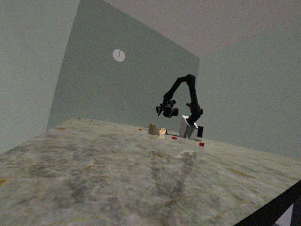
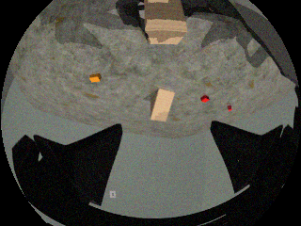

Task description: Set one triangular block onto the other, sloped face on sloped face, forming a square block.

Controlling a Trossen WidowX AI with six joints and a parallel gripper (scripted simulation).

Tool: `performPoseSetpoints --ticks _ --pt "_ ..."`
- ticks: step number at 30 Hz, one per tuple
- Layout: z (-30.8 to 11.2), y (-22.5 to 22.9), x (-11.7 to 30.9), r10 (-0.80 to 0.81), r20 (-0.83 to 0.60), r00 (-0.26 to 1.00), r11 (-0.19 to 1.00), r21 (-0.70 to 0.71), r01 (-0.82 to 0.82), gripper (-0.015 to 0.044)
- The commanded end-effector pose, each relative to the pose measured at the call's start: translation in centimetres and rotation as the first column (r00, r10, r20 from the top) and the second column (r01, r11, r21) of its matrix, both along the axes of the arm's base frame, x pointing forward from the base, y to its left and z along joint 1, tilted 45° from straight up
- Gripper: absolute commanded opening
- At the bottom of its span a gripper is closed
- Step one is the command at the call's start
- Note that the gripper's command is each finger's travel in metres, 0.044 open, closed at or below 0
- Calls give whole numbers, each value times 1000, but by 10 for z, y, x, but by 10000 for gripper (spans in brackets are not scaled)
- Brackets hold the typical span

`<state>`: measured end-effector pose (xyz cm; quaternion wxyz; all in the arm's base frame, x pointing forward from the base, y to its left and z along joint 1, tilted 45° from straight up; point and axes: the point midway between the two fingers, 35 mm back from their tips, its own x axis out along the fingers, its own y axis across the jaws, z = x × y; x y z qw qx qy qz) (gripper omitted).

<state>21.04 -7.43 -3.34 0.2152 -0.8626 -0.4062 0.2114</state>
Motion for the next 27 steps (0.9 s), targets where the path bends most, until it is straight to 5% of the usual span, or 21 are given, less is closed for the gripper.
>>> performPoseSetpoints --ticks 1,12,27 --pt "7 -3 -1 10 4 1000 1000 -2 -10 440" --pt "-87 -19 -95 23 -16 1000 1000 -15 -23 440" --pt "-105 22 -59 19 -29 999 999 -27 -19 440"
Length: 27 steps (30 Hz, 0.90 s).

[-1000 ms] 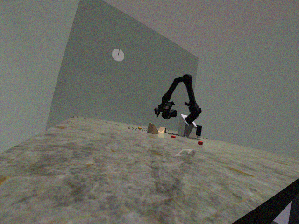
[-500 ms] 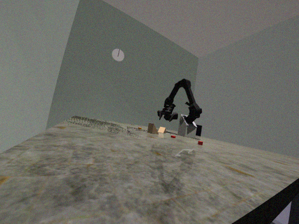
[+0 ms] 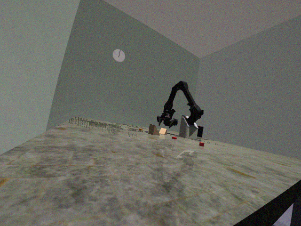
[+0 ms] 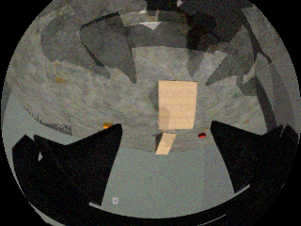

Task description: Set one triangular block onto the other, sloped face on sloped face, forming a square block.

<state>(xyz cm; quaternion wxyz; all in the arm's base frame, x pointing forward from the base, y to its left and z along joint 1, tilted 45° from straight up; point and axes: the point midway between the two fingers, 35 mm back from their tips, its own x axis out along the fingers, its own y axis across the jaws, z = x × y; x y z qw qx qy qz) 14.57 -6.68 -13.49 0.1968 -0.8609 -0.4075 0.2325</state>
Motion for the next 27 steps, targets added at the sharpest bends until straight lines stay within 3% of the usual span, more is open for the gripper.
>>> performPoseSetpoints --ticks 1,9,22,27 --pt "-4 20 9 -2 -6 1000 1000 21 2 440" --pt "-6 56 25 3 14 1000 999 40 -3 440" --pt "-5 58 26 3 14 1000 999 41 -3 440" --pt "-4 57 26 6 19 1000 999 34 -6 309"
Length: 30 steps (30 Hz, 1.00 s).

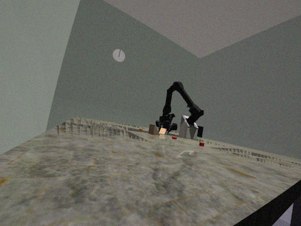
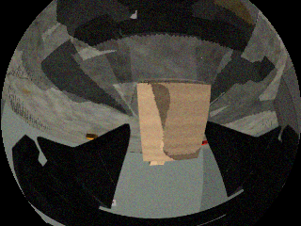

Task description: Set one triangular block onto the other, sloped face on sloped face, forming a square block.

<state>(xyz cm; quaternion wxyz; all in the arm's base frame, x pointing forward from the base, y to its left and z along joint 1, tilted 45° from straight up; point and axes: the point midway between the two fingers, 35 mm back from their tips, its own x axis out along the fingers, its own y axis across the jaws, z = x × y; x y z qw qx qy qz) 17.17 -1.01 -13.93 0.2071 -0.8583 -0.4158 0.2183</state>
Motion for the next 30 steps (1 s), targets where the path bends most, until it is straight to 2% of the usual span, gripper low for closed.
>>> performPoseSetpoints --ticks 1,3,11,18,30 --pt "0 0 0 0 0 1000 1000 0 0 282" --pt "0 0 0 0 0 1000 1000 0 0 230" --pt "0 0 0 0 0 1000 1000 0 0 177" --pt "6 -8 1 -1 -1 1000 1000 -2 1 0" --pt "42 -47 3 -2 -5 1000 1000 -6 2 0"
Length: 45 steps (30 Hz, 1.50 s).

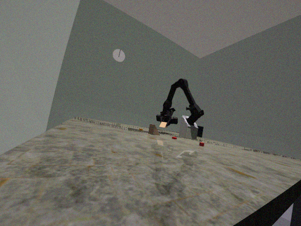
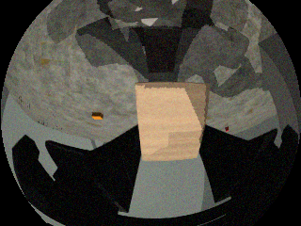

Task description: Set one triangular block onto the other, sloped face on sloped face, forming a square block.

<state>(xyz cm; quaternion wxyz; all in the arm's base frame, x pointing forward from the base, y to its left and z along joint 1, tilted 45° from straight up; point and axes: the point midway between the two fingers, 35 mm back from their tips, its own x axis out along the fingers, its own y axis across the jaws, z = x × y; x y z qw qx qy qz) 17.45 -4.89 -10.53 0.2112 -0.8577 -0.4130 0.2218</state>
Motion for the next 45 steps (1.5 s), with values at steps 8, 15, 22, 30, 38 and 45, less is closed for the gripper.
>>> performPoseSetpoints --ticks 8,15,22,30,38,45 --pt "35 -30 -3 3 8 1000 1000 -6 -3 0" --pt "34 -30 -3 21 37 999 999 -34 -20 0" --pt "36 -28 -2 148 178 973 975 -191 -113 0" --pt "37 -26 -2 315 313 896 910 -368 -191 0" --pt "38 -24 -1 489 410 770 813 -533 -232 0" --pt "39 -23 0 634 460 622 712 -661 -236 0"
